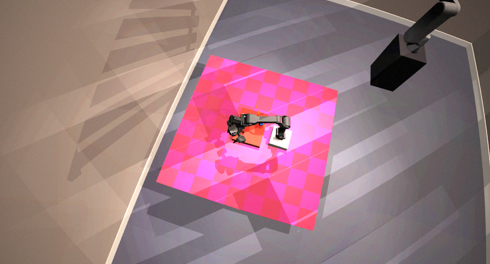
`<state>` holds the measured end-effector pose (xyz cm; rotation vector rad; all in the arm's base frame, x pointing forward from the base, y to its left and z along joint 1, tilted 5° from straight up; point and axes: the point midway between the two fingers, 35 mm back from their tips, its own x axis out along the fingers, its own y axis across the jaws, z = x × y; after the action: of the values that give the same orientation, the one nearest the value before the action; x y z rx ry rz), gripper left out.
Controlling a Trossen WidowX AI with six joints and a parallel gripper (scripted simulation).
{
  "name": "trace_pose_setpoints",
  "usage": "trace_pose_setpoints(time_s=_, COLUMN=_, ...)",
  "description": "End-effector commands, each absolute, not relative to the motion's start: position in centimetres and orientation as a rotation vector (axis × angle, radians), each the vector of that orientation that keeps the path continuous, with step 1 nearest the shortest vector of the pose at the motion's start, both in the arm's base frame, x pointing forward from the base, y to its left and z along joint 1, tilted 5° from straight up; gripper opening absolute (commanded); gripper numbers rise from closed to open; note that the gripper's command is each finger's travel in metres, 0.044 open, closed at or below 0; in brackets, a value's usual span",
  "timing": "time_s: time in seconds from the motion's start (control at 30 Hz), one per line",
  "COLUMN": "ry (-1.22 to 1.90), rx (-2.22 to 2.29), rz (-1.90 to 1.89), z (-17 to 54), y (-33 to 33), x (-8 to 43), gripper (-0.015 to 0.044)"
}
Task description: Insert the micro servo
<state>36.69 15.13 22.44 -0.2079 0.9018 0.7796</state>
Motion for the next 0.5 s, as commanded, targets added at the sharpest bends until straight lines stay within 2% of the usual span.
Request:
trace_pose_setpoints(time_s=0.0, ry=0.968, rx=-0.137, rz=0.684, z=21.4, y=12.9, x=36.4, gripper=0.044)
trace_pose_setpoints(time_s=0.47, ry=1.179, rx=0.142, rz=0.31, z=17.6, y=5.0, x=34.5, gripper=0.044)
